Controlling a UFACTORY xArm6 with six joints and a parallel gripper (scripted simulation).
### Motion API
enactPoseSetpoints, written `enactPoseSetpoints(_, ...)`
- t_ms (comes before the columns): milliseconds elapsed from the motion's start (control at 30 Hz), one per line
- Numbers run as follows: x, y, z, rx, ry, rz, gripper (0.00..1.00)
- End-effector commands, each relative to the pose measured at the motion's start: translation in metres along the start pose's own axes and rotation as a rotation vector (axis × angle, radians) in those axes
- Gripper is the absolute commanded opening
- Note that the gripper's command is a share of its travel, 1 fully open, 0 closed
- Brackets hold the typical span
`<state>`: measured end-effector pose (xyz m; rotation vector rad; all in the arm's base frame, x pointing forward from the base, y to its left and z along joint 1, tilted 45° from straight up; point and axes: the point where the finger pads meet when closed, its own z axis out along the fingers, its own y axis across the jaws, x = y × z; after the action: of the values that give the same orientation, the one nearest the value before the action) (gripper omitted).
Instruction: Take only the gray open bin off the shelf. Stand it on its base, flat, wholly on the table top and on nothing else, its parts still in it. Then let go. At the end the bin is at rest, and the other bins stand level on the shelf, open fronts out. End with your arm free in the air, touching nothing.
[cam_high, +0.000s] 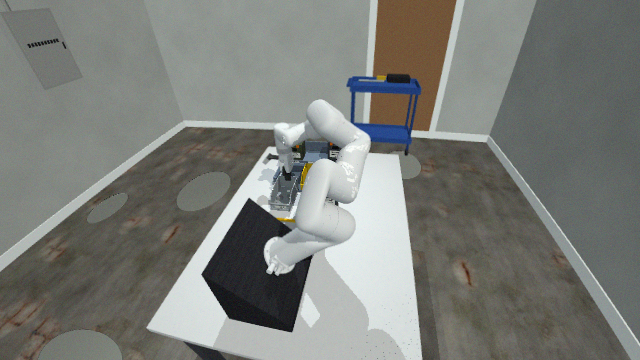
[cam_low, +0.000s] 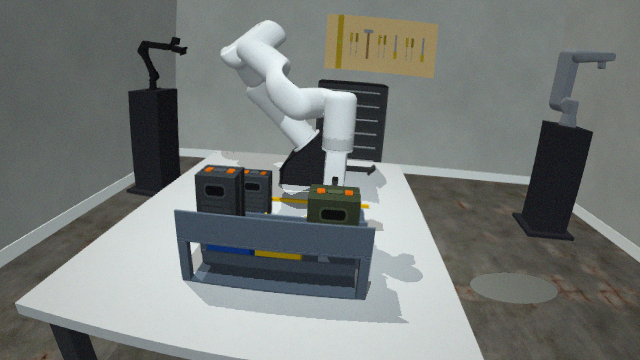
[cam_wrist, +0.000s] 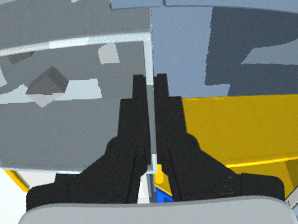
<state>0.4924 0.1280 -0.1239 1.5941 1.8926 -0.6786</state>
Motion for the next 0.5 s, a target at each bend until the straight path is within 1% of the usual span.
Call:
enactPoseSetpoints(0, 0.0002, 0.0015, -0.0021, -0.004, 0.002, 0.001, 0.0)
enactPoseSetpoints(467, 0.0002, 0.0015, -0.0081, -0.004, 0.002, 0.001, 0.0)
